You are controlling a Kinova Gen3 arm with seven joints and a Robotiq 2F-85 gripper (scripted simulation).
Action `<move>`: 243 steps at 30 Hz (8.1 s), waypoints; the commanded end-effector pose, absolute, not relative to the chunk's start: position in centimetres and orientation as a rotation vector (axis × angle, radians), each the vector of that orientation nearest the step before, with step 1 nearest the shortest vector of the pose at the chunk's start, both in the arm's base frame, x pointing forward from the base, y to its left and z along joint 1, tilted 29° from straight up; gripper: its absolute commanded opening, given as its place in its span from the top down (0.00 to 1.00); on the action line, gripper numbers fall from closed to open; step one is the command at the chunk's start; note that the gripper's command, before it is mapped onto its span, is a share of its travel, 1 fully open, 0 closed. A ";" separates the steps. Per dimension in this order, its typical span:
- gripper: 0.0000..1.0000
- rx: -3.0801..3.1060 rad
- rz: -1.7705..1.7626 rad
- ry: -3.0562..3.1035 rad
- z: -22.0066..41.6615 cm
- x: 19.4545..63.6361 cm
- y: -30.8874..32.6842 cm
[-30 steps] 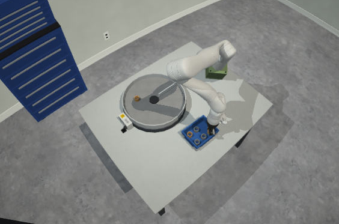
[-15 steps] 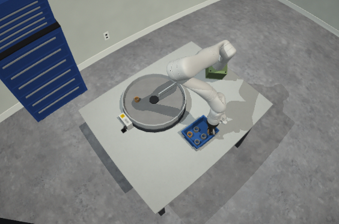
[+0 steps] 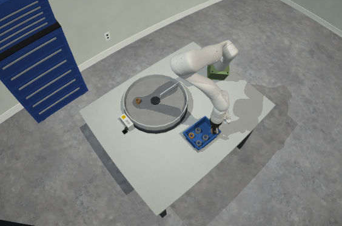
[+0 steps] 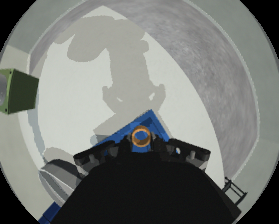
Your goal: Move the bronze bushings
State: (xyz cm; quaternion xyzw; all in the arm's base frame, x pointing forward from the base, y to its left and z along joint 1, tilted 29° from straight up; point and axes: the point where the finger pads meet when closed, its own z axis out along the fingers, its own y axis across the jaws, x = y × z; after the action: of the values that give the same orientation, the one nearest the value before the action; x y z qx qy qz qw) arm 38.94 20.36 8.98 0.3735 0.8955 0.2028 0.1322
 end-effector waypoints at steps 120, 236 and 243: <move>1.00 1.081 0.587 2.579 15.9 35.9 15.0; 1.00 1.081 0.587 2.579 5.8 34.1 -16.6; 1.00 1.081 0.587 2.579 5.1 34.0 -18.7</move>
State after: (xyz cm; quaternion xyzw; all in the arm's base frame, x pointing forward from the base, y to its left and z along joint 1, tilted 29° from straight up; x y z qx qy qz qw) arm 33.96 -17.93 5.36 0.3661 0.8982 0.1986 0.1409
